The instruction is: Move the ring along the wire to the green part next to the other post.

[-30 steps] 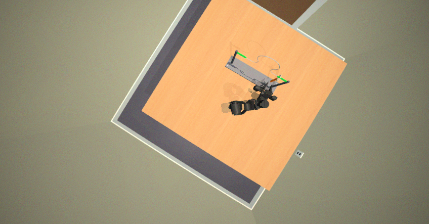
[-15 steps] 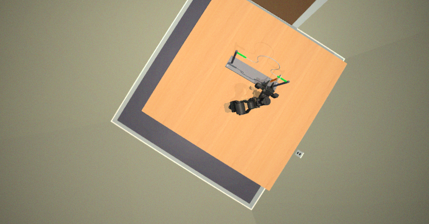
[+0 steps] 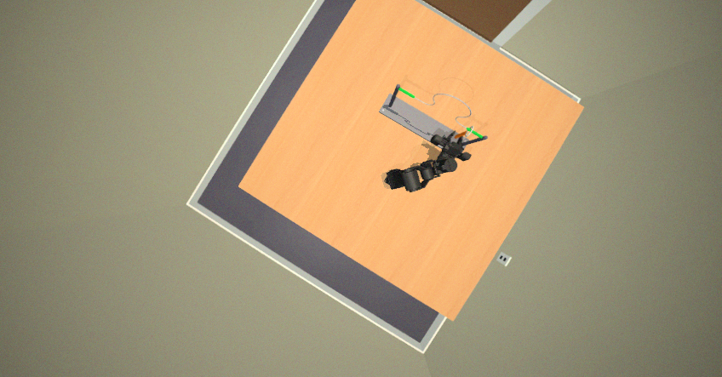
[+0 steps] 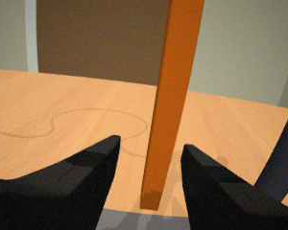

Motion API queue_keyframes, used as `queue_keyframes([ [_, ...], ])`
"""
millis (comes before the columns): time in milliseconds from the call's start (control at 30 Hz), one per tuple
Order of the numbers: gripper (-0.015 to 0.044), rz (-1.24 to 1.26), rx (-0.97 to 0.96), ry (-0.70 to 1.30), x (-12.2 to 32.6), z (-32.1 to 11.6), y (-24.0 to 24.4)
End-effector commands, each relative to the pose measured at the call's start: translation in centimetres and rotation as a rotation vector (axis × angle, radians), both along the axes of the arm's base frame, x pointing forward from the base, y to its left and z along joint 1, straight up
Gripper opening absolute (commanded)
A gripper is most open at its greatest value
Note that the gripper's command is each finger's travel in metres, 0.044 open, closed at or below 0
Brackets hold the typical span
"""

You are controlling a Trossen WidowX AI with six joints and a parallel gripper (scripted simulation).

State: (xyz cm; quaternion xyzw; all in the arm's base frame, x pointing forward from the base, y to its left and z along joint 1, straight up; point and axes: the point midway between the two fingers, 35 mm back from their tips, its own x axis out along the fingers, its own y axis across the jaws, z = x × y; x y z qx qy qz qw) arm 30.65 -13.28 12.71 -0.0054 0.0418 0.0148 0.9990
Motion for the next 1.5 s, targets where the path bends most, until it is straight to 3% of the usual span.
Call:
queue_keyframes([
  [0, 0.0160, -0.002, -0.002, -0.010, 0.66, 0.25, -0.09],
  [933, 0.0160, -0.002, -0.002, -0.010, 0.66, 0.25, -0.09],
  [1100, 0.0029, 0.002, -0.002, -0.004, 0.54, 0.05, 0.05],
  [1167, 0.0015, 0.002, -0.002, -0.004, 0.54, 0.05, 0.05],
  [1367, -0.0142, 0.002, -0.002, -0.004, 0.54, 0.05, 0.05],
  [1467, -0.0150, 0.002, -0.002, -0.004, 0.54, 0.05, 0.05],
])
